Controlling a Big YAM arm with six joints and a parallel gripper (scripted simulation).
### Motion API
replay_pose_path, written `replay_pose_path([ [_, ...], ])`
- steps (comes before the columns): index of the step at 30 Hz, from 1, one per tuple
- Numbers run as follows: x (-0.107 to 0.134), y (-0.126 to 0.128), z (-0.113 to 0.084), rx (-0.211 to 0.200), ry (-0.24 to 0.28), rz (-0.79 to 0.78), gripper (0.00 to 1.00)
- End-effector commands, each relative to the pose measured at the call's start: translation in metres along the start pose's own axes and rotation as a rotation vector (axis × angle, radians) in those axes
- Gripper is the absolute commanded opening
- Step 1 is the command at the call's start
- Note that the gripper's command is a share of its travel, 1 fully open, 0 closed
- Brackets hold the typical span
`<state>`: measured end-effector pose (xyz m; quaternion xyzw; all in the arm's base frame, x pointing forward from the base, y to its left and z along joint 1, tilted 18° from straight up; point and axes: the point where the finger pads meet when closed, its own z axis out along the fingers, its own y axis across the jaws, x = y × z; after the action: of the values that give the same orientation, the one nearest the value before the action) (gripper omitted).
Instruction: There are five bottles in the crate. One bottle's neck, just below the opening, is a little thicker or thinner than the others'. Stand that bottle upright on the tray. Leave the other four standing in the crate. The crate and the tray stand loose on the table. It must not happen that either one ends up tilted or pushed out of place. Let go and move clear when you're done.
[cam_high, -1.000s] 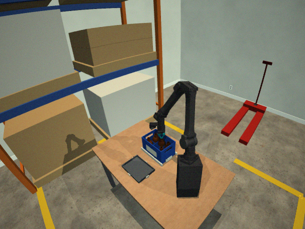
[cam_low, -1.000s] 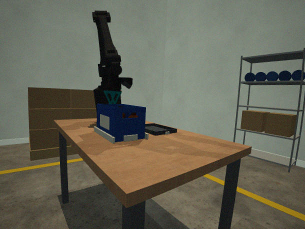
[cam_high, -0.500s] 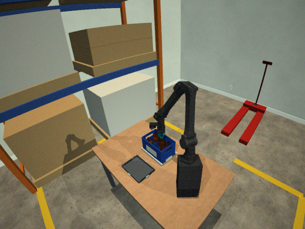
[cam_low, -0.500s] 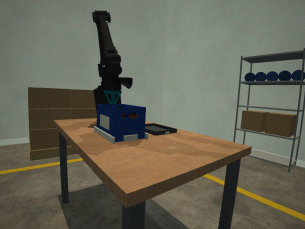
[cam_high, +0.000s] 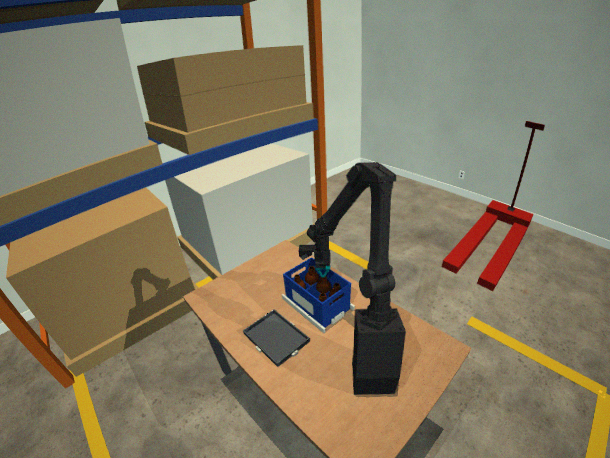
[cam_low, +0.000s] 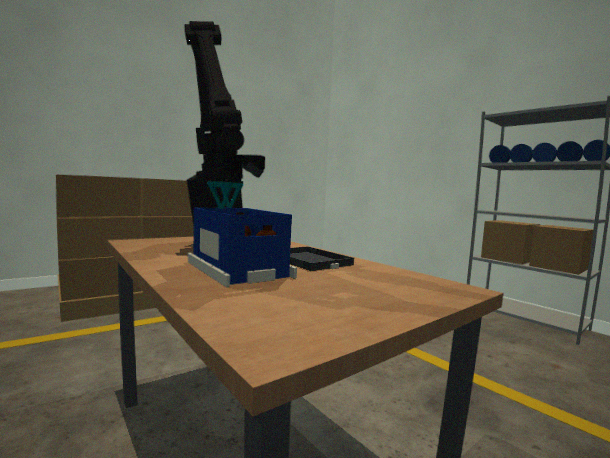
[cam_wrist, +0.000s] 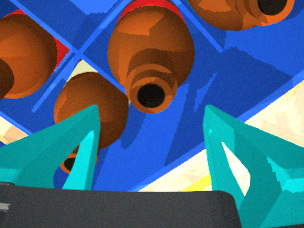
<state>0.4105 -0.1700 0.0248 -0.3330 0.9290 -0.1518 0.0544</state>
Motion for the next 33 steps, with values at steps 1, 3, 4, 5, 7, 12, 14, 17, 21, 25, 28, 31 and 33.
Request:
replay_pose_path([
  [1,0.002,-0.005,0.002,0.009,-0.006,0.001,0.61],
  [3,0.002,-0.005,0.002,0.009,-0.006,0.001,0.61],
  [4,0.002,-0.005,0.002,0.009,-0.006,0.001,0.61],
  [5,0.002,-0.005,0.002,0.009,-0.006,0.001,0.61],
  [7,0.002,-0.005,0.002,0.009,-0.006,0.001,0.61],
  [12,0.002,-0.005,0.002,0.009,-0.006,0.001,0.61],
  [14,0.002,-0.005,0.003,0.008,-0.006,0.001,0.61],
  [17,0.003,-0.004,0.004,0.006,-0.004,0.0,0.61],
  [21,0.004,-0.002,0.007,-0.001,0.0,-0.001,0.61],
  [25,0.004,-0.001,0.009,-0.003,0.001,-0.002,0.61],
  [28,0.004,-0.002,0.011,-0.002,0.0,-0.001,0.61],
  [31,0.003,-0.003,0.013,0.0,-0.001,-0.001,0.61],
  [33,0.004,-0.001,0.015,-0.002,0.0,-0.001,0.61],
])
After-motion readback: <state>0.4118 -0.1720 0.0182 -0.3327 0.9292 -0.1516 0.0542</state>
